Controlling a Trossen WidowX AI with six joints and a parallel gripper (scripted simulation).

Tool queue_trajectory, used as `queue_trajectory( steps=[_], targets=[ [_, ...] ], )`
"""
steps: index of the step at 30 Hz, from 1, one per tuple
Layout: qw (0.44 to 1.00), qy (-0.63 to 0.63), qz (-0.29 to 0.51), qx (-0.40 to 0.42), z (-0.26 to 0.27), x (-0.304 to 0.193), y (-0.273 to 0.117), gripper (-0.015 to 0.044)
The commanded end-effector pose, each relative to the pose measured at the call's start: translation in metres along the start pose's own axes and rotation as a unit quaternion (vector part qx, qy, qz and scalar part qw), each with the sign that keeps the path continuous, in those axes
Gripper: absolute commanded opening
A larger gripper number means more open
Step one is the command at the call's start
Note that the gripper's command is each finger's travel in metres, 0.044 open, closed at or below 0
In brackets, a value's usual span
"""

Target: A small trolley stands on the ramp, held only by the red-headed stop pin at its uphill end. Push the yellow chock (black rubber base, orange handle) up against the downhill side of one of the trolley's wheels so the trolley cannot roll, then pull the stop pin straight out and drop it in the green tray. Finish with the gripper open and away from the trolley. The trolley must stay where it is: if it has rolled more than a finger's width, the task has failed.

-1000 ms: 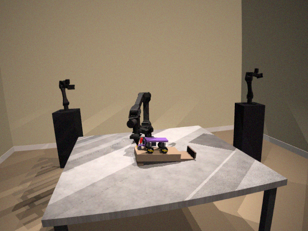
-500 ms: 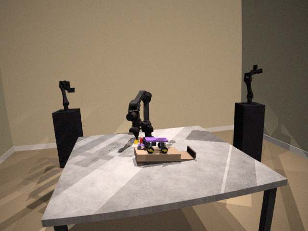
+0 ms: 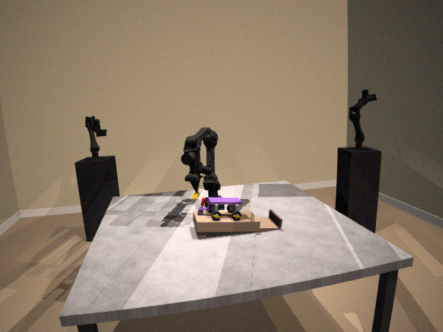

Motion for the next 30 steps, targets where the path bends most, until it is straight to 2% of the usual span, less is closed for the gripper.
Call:
queue_trajectory(
  steps=[1,5,16,30],
  targets=[
    [1.000,0.001,-0.002,0.000,-0.0003,0.0013,-0.0031,0.0000],
    [1.000,0.023,-0.002,0.001,-0.0004,0.0013,-0.0031,0.0000],
    [0.978,0.208,-0.002,0.002,-0.0005,0.0014,-0.0031,0.0000],
    [0.902,0.433,-0.001,0.003,-0.0007,0.0014,-0.0031,0.0000]
  ],
)
Point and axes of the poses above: the point midway between the two fingers, 35 mm back from their tips, its own y axis out along the fingers, its own z axis across the jaws, x = y × z, the point moved 5 cm from there along -y, back along the fingers, and after that the axes turned 13 degrees about y, right-handed, at the moved point
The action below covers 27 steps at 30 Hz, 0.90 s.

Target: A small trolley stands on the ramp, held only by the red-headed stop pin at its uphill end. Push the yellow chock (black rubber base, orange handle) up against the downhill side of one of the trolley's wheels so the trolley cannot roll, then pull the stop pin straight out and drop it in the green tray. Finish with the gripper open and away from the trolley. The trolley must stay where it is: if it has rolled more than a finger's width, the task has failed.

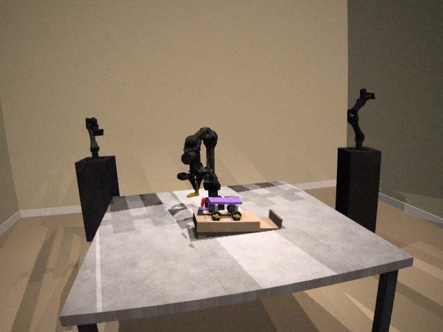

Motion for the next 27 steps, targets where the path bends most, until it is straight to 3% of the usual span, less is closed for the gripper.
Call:
queue_trajectory(
  steps=[1,9,27],
  targets=[
    [0.998,0.060,0.000,0.002,0.000,0.000,0.000,0.0000],
    [0.983,0.183,0.000,0.002,0.000,0.000,0.000,0.0000],
    [0.983,0.185,0.000,0.004,0.036,0.016,0.003,0.0000]
  ],
)
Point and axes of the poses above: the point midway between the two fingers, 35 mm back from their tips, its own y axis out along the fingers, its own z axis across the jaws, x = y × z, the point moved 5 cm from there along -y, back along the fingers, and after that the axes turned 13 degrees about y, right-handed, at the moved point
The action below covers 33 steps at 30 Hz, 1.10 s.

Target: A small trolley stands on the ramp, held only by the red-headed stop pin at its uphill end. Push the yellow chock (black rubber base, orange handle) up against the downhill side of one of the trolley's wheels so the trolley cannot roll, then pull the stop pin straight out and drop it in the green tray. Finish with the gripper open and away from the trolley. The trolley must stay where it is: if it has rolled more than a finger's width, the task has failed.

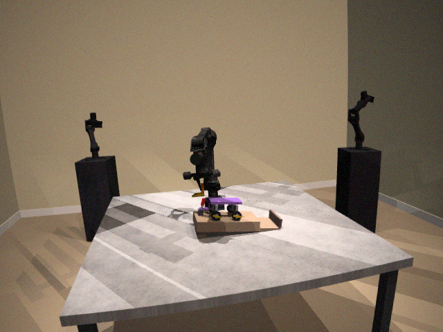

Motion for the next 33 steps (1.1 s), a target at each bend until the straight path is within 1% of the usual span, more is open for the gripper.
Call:
queue_trajectory(
  steps=[1,33],
  targets=[
    [1.000,0.000,-0.002,0.002,0.013,0.000,0.001,0.0000],
    [1.000,0.000,-0.002,0.007,0.125,0.001,0.009,0.0000]
  ],
)
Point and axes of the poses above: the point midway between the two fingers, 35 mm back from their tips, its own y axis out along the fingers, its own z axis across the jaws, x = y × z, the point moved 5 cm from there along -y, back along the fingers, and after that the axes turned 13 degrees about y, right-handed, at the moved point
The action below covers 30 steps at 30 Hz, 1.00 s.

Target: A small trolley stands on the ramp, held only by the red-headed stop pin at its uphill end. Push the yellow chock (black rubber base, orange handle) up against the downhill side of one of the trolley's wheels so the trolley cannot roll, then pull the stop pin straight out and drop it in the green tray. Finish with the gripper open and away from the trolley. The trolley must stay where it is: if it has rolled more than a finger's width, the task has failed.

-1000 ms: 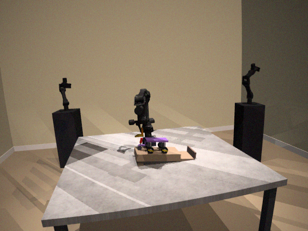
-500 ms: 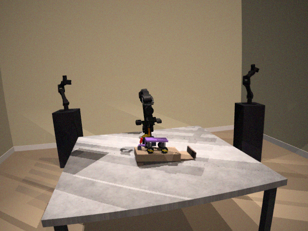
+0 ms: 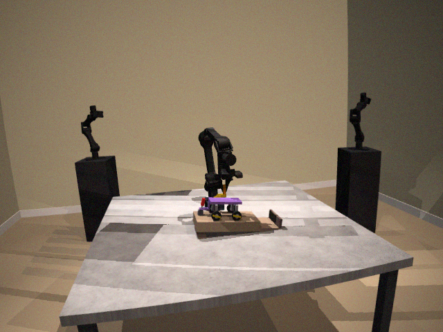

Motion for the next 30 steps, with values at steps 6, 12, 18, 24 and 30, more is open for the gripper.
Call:
queue_trajectory(
  steps=[6,12,18,24,30],
  targets=[
    [1.000,0.000,-0.003,0.005,0.034,0.000,0.002,0.0000],
    [1.000,0.000,-0.002,0.006,0.057,0.000,0.004,0.0000],
    [1.000,0.000,-0.002,0.007,0.083,0.001,0.006,0.0000],
    [1.000,0.000,-0.002,0.008,0.108,0.002,0.006,0.0000],
    [1.000,0.000,-0.003,0.007,0.127,0.002,0.005,0.0000]
  ],
)
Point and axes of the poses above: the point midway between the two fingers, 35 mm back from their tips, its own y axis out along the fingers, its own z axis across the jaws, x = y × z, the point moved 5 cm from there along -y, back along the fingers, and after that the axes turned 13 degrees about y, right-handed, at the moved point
